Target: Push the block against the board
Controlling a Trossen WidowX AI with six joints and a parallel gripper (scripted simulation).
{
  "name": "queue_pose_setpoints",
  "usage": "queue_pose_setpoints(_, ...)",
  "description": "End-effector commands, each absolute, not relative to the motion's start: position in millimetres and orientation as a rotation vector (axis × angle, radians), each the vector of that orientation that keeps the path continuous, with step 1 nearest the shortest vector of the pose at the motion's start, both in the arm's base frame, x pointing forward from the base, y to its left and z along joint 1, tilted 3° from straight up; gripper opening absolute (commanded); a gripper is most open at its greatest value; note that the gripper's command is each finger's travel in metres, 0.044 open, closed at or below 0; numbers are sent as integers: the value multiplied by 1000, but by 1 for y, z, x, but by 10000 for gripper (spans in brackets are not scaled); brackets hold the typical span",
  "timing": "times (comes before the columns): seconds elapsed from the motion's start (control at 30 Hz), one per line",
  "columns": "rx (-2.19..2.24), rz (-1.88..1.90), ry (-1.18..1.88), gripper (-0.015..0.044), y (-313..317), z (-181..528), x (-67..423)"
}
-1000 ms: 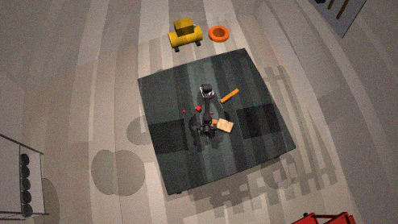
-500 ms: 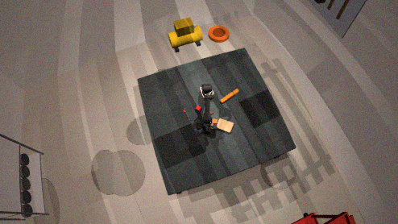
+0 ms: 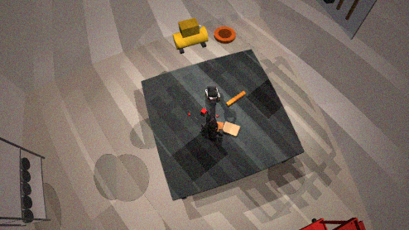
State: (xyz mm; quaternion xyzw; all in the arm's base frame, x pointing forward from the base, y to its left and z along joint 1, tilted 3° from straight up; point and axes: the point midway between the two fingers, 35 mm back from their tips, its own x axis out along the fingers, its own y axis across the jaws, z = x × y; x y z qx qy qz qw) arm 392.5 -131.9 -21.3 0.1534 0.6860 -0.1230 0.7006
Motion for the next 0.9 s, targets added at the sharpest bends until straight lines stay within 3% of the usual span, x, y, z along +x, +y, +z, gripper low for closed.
queue_pose_setpoints(0.0, 344, -269, 1530, 0, -134, -23, 398)
queue_pose_setpoints(0.33, 344, -269, 1528, 0, -140, -23, 412)
queue_pose_setpoints(0.5, 344, -270, 1529, 0, -141, 28, 407)
queue_pose_setpoints(0.87, 426, -350, 1519, 0, -139, 30, 390)
